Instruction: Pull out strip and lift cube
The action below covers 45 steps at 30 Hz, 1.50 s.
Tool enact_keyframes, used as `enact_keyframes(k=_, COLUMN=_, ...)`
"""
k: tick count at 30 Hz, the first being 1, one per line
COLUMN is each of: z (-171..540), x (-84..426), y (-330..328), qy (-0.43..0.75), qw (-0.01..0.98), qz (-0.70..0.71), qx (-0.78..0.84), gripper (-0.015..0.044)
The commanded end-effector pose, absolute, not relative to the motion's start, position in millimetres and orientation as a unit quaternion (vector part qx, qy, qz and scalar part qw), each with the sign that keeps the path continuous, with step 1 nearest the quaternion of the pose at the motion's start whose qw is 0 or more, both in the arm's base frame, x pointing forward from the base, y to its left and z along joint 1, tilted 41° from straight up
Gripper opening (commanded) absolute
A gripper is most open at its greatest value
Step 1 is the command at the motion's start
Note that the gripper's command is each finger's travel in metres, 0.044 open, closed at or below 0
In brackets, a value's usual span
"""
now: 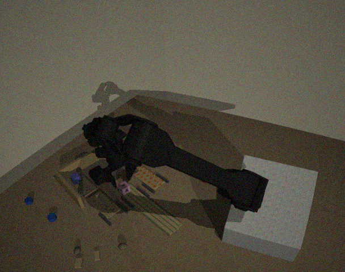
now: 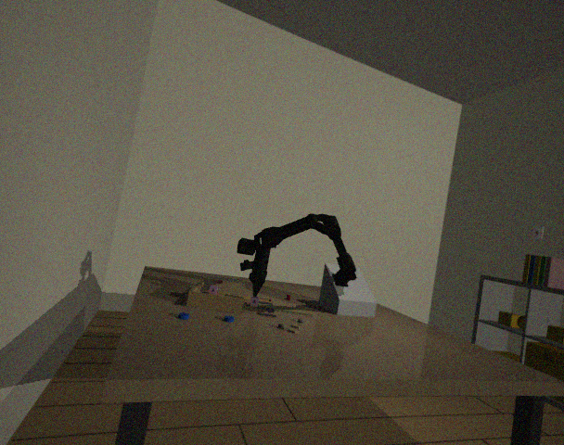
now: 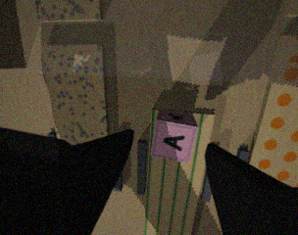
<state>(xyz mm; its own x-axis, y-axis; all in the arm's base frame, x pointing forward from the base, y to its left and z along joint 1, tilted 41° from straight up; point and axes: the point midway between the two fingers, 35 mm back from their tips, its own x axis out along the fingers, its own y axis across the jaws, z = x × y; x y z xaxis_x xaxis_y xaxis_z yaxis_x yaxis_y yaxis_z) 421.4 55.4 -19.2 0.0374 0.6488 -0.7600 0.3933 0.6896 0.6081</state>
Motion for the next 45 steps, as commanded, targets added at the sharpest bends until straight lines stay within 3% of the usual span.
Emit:
enact_keyframes(k=1, z=-29, x=419, y=60, qy=0.689, qw=0.607, qz=0.101, qx=0.382, gripper=0.025)
enact_keyframes(k=22, z=-45, x=419, y=75, qy=0.689, qw=0.607, qz=0.102, qx=0.382, gripper=0.025)
enact_keyframes(k=26, z=-42, x=420, y=74, qy=0.688, qw=0.609, qz=0.103, qx=0.38, gripper=0.0145)
enact_keyframes(k=33, z=-42, x=420, y=74, qy=0.688, qw=0.609, qz=0.103, qx=0.38, gripper=0.0098)
enact_keyframes(k=37, z=-41, x=417, y=73, qy=0.688, qw=0.609, qz=0.103, qx=0.38, gripper=0.0)
enact_keyframes(k=45, z=-27, x=388, y=56, qy=0.69, qw=0.608, qz=0.101, qx=0.381, gripper=0.0)
